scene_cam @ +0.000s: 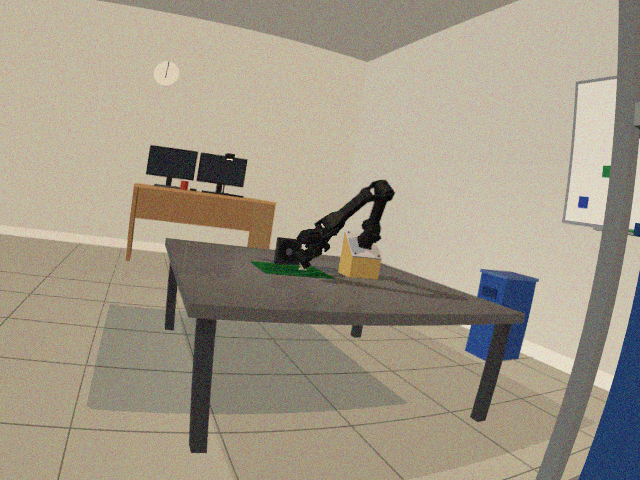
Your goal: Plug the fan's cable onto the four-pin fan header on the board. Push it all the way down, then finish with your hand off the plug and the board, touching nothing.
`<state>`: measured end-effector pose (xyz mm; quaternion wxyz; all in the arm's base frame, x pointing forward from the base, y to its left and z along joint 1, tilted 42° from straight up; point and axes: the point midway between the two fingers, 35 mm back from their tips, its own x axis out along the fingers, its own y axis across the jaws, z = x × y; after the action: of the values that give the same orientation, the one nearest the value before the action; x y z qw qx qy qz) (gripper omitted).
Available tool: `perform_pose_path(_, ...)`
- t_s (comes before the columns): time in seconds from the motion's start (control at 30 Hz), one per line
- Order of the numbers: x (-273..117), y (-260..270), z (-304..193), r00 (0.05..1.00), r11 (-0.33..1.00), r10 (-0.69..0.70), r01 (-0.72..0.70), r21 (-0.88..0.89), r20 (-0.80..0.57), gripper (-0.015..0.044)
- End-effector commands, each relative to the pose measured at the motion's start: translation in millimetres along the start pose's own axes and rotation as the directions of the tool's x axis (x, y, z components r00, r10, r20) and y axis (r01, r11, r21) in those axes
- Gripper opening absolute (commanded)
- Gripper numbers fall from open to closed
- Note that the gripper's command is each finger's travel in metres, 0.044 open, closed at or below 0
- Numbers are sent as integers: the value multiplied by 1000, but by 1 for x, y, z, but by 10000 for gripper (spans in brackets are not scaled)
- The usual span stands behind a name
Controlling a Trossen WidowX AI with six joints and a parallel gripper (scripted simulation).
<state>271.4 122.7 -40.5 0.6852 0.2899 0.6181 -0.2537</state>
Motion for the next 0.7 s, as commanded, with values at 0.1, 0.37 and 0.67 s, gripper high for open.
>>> perform_pose_path(0.1, -1, 1, -1, 996, 1000, 0, -1, 17, 89, 0)
perform_pose_path(0.37, -2, 2, -2, 983, 999, 8, -15, 37, 186, 0)
perform_pose_path(0.67, -6, 4, -3, 956, 997, 27, -46, 58, 291, 0)
